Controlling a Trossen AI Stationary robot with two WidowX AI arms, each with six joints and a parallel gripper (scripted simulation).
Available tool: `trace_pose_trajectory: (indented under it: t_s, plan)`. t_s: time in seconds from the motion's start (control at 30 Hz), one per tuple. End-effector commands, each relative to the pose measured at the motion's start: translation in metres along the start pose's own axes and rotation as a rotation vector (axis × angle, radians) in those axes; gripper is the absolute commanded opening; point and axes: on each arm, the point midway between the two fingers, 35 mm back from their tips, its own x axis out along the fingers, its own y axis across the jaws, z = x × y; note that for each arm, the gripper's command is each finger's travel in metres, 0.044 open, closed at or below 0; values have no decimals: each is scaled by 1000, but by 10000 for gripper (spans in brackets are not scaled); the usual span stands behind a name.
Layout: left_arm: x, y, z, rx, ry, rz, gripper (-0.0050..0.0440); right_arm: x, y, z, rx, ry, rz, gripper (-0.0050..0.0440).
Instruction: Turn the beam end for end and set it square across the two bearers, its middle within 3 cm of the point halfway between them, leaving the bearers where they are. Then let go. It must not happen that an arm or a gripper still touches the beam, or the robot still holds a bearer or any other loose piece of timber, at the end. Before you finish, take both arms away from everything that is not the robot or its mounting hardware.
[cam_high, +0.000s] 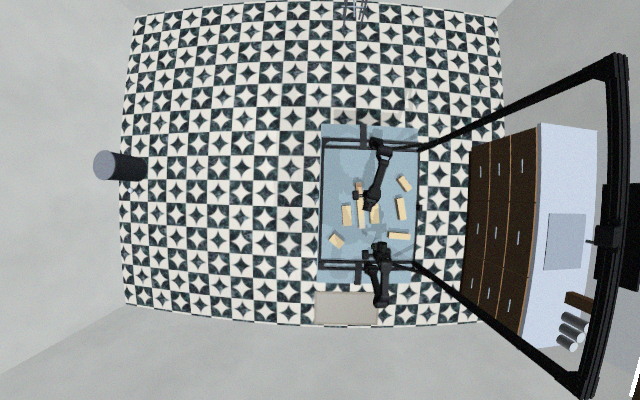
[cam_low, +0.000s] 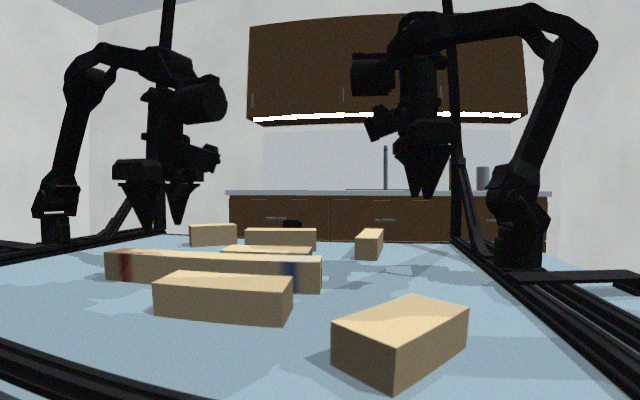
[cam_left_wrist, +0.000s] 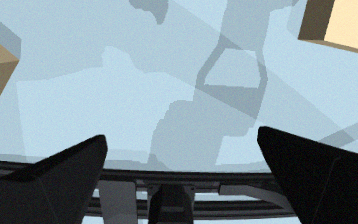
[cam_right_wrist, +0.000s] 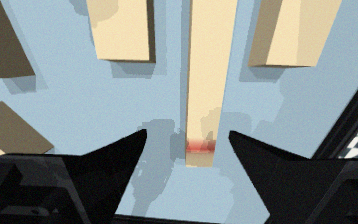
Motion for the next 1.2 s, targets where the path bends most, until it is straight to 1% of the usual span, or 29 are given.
trace_pose_trajectory:
  t_s: [0.0, 0.1, 0.17, 0.63, 0.67, 0.73, 1.17]
  plan:
    - [0, 0, 0, -1, 0, 0, 440, -15, 13, -18, 4, -6, -2, 440]
    - [0, 0, 0, -1, 0, 0, 440, -22, 20, -29, 4, -6, -2, 440]
    - [0, 0, 0, -1, 0, 0, 440, -22, 20, -29, 4, -6, -2, 440]
    - [0, 0, 0, -1, 0, 0, 440, -45, 52, -85, 7, -9, -3, 440]
    - [0, 0, 0, -1, 0, 0, 440, -46, 54, -89, 7, -9, -3, 440]
    - [0, 0, 0, -1, 0, 0, 440, -46, 54, -89, 7, -9, -3, 440]
    - [0, 0, 0, -2, 1, 0, 440, -52, 77, -144, 10, -11, -4, 440]
